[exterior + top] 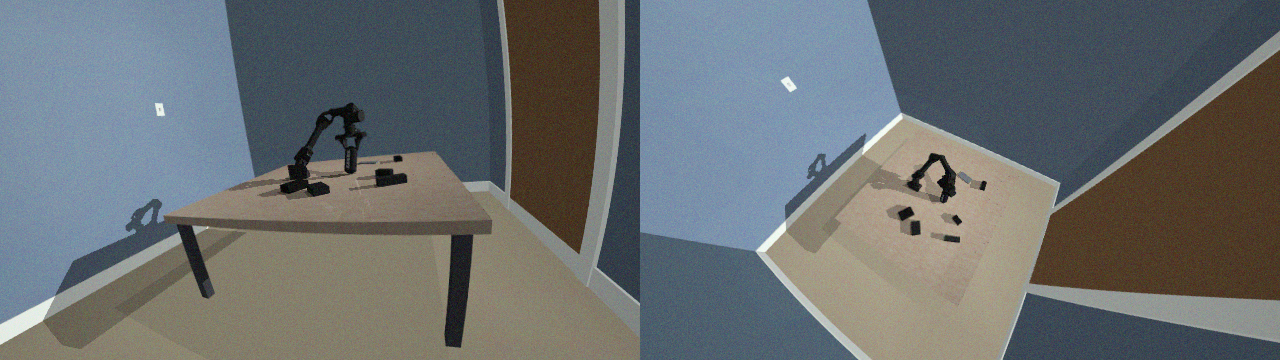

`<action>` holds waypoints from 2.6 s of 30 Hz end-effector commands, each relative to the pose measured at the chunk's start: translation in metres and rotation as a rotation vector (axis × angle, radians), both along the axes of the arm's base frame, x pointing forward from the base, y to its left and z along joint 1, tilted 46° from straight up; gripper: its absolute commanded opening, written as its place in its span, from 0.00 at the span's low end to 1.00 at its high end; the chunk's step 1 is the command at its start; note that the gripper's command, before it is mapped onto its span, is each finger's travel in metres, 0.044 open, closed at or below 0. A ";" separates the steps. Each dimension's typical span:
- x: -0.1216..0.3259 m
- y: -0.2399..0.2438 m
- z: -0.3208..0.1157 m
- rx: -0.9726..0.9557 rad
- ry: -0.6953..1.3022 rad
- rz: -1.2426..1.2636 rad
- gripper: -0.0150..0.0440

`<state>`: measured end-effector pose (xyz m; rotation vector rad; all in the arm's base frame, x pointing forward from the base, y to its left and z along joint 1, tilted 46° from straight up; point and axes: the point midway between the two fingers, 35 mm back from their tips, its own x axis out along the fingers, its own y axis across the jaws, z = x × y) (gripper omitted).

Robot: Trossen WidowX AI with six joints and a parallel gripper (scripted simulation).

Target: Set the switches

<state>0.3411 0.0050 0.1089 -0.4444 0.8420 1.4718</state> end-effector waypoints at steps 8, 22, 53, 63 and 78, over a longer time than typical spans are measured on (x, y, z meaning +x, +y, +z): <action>0.001 0.011 0.004 0.030 0.003 -0.001 0.83; 0.003 0.021 0.008 0.038 0.002 -0.003 0.83; 0.007 0.045 0.015 0.039 0.001 -0.003 0.83; 0.008 0.053 0.016 0.040 0.001 -0.003 0.83; 0.009 0.065 0.017 0.040 0.001 -0.003 0.83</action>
